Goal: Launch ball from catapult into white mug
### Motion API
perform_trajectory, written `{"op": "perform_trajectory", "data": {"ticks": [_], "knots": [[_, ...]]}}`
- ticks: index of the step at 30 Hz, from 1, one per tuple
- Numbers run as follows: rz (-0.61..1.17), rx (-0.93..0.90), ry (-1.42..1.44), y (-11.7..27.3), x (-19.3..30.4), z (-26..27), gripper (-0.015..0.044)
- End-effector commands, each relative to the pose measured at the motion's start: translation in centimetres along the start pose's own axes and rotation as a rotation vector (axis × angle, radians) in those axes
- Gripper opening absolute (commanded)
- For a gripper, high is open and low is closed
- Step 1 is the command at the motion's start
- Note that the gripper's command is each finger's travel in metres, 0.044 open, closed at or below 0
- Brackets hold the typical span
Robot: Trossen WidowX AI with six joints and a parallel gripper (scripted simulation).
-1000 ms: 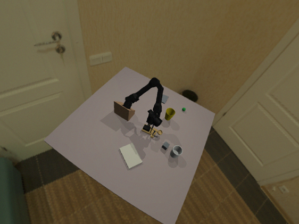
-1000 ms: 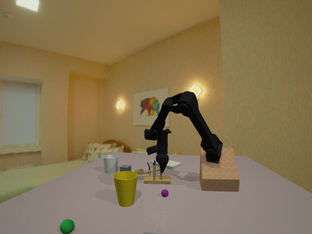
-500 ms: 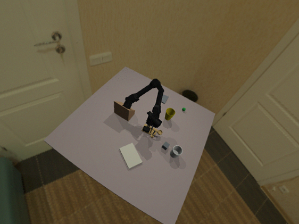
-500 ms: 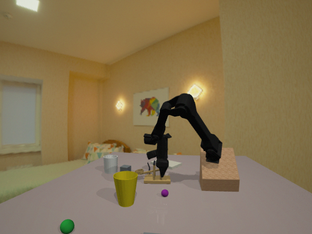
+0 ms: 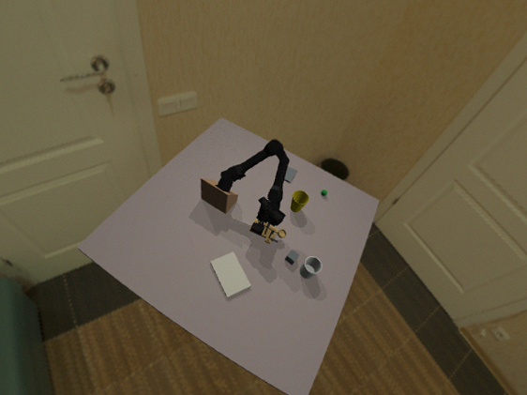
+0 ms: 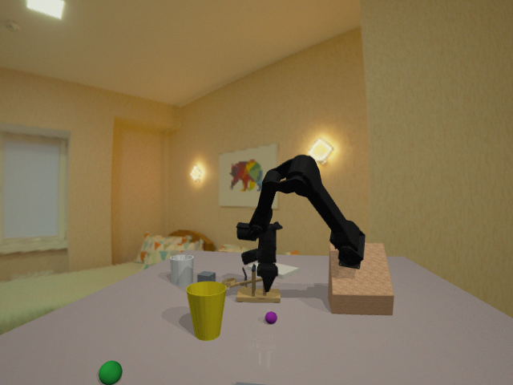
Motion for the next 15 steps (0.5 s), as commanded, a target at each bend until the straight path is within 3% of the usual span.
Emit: {"op": "perform_trajectory", "data": {"ticks": [1,9,12,15], "knots": [[-0.001,0.000,0.001,0.0,0.0,0.0,0.0177],[-0.001,0.001,0.001,0.3,-0.1,0.0,0.0085],[0.001,0.004,0.001,3.9,-0.1,-0.1,0.0006],[0.001,0.003,0.001,5.1,0.0,-0.1,0.0000]]}}
Point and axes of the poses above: the point midway between the two fingers, 35 mm back from their tips, its own y axis back along the fingers, its own z axis across the jaws, x = y × z, the point moved 1 cm from there along y, back along the fingers, and after that the axes turned 5 degrees about y, right-handed, at the moved point
